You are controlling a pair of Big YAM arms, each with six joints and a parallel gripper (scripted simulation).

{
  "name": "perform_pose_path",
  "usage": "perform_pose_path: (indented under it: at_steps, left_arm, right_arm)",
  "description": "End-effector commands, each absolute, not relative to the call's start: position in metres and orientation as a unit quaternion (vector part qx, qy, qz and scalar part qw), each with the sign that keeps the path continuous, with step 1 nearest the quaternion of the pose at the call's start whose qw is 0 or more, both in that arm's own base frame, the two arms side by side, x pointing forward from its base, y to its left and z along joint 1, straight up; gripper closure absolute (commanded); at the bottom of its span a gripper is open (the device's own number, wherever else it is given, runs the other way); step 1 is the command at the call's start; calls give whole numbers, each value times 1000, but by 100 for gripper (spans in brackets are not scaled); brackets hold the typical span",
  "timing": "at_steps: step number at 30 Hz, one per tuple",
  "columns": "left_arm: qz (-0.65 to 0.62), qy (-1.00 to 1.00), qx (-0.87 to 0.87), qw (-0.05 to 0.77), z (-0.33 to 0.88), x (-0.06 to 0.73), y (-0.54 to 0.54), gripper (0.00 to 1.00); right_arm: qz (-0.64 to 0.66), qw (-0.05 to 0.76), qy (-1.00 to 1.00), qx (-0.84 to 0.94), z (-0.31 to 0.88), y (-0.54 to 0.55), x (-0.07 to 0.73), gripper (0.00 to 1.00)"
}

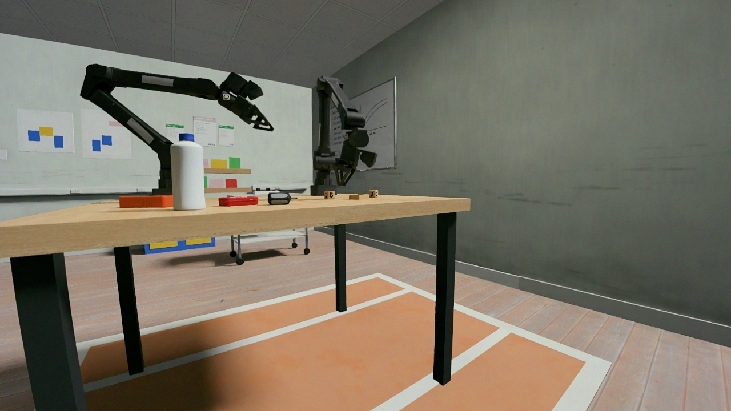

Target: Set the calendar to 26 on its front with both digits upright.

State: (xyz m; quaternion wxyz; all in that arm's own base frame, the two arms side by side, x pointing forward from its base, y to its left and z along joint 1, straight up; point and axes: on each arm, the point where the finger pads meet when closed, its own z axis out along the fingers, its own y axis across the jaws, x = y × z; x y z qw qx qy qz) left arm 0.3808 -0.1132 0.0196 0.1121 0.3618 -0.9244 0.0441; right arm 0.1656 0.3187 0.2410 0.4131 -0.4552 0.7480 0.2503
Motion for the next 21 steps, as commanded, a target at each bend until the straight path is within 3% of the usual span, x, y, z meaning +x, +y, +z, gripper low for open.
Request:
perform_pose_path:
  at_steps: [1,10,21]
  left_arm:
    - [67,-946,311,67,34,403,-94,47]
    - [41,-970,241,-6,31,414,-21,47]
    - [2,-964,264,-14,22,399,31,47]
  right_arm:
    - [273,444,727,-447,278,347,175,0]
    - [307,482,692,-441,254,426,199,0]
    - [336,510,662,-436,198,491,211,0]
